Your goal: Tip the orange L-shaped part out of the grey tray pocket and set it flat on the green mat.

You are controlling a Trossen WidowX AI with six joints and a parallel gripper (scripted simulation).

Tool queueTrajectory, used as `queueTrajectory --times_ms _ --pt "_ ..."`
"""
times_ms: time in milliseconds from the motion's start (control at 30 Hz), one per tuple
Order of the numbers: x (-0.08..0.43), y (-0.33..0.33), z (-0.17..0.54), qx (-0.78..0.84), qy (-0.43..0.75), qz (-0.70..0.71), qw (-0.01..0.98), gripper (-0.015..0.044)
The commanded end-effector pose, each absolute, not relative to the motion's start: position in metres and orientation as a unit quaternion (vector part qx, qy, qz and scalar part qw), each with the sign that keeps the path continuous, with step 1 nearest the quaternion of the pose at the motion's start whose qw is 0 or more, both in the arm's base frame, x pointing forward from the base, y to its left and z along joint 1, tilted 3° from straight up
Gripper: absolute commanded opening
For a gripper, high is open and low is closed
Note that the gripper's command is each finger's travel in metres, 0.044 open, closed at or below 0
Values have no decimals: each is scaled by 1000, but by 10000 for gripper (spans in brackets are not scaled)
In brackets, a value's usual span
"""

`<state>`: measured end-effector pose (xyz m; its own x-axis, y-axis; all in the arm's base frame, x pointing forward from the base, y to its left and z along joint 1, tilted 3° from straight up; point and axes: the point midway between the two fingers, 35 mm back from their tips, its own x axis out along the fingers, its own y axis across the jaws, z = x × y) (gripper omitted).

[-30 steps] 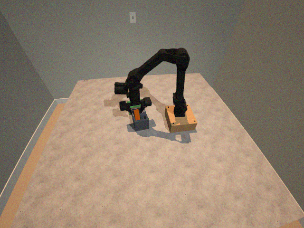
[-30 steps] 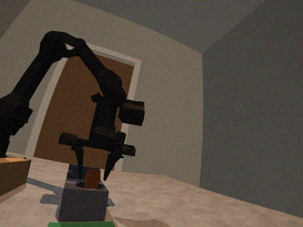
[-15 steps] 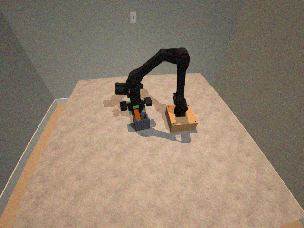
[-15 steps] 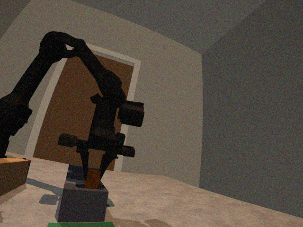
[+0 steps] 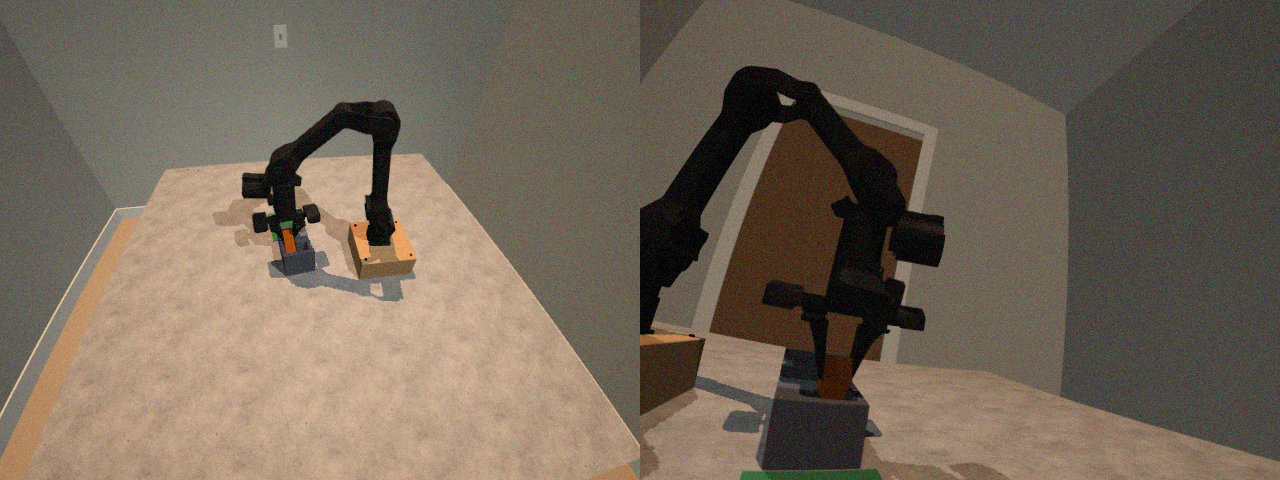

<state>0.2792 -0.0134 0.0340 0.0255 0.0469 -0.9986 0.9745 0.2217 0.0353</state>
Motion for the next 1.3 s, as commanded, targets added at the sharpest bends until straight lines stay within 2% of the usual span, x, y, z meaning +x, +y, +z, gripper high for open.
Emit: queueTrajectory --times_ms 0,1267 --pt "279 -14 38 459 556 -423 549 0" --pt "277 -17 97 458 556 -425 548 0"
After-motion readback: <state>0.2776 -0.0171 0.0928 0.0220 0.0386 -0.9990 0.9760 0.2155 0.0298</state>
